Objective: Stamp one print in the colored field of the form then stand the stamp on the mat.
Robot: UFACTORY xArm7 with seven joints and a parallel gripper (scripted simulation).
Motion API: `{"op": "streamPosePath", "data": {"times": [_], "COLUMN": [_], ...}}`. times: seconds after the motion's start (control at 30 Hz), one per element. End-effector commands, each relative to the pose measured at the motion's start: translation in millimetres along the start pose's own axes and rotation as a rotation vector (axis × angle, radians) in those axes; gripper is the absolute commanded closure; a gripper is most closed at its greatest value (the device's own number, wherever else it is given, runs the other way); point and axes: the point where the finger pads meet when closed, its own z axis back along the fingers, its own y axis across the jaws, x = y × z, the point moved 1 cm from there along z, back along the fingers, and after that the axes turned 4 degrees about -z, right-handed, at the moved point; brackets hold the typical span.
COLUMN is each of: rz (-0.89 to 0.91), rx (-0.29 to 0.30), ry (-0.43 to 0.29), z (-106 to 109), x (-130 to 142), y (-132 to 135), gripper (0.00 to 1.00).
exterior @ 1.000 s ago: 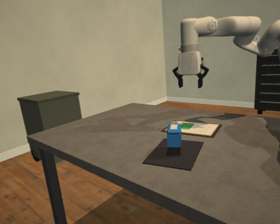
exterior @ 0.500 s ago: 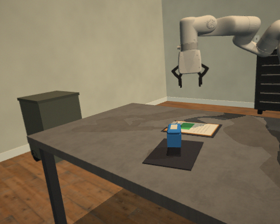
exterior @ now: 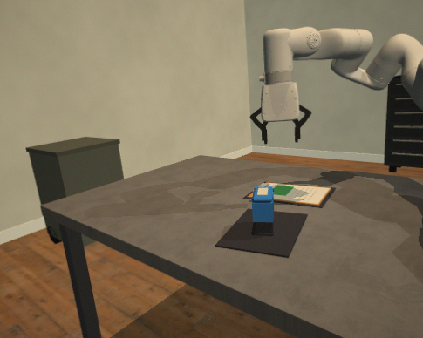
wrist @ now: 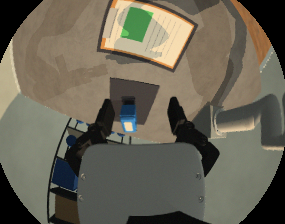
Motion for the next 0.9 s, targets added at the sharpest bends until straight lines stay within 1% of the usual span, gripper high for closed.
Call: {"op": "streamPosePath", "data": {"times": [0.0, 0.13, 0.23, 0.3, 0.4, 0.5, 0.87], "rz": [-0.002, -0.002, -0.002, -0.002, -0.002, -0.002, -0.002], "rx": [-0.001, -0.001, -0.001, -0.001, -0.001, -0.001, -0.001], "ry": [0.004, 0.004, 0.004, 0.004, 0.004, 0.004, 0.004], "z": [-9, -19, -25, -25, -29, -31, -32], "x": [59, 111, 142, 142, 164, 176, 179], "y": [-13, -22, -28, -28, -31, -33, -34], "gripper": [0.09, 0.09, 0.09, 0.09, 0.09, 0.09, 0.09]}}
